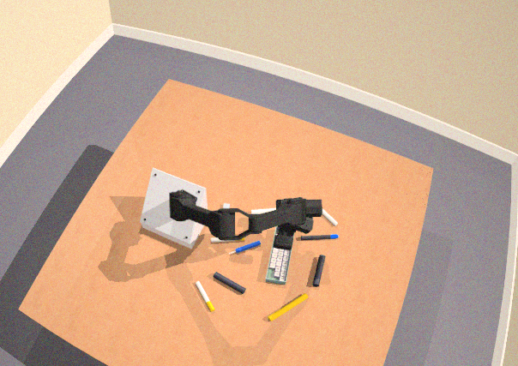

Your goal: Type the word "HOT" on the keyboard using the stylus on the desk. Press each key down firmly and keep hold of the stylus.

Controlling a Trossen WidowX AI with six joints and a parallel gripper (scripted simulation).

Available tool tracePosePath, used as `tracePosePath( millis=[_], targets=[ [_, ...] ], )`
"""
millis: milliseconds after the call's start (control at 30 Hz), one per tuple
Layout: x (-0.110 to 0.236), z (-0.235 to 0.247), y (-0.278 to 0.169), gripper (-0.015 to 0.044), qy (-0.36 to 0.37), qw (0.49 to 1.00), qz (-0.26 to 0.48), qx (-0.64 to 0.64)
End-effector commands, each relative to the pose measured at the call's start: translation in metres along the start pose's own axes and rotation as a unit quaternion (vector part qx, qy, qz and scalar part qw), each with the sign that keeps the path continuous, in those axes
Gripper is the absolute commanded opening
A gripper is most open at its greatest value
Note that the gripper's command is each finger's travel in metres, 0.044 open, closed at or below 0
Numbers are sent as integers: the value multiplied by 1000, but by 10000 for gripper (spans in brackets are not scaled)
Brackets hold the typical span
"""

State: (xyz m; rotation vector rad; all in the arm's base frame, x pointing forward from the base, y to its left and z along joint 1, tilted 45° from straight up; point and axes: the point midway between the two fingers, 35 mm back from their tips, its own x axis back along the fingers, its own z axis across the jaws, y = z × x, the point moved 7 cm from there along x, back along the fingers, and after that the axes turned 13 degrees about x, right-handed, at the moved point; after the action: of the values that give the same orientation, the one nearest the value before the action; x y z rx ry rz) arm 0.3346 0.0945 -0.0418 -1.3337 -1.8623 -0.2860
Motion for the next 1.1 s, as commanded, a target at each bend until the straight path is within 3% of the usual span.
tracePosePath(
  millis=[0, 100, 267, 667, 833, 1067],
  targets=[
    [-1, 2, 1, 0, -4, 1000, 3, 3],
    [0, -7, -1, 0, -3, 1000, 2, 2],
    [0, -64, -14, 0, -5, 1000, 3, 3],
    [0, -69, -15, 0, -6, 1000, 3, 3],
    [1, -131, -29, 0, -7, 1000, 4, 3],
    [1, -134, -30, 0, -7, 1000, 4, 3]
  ],
)
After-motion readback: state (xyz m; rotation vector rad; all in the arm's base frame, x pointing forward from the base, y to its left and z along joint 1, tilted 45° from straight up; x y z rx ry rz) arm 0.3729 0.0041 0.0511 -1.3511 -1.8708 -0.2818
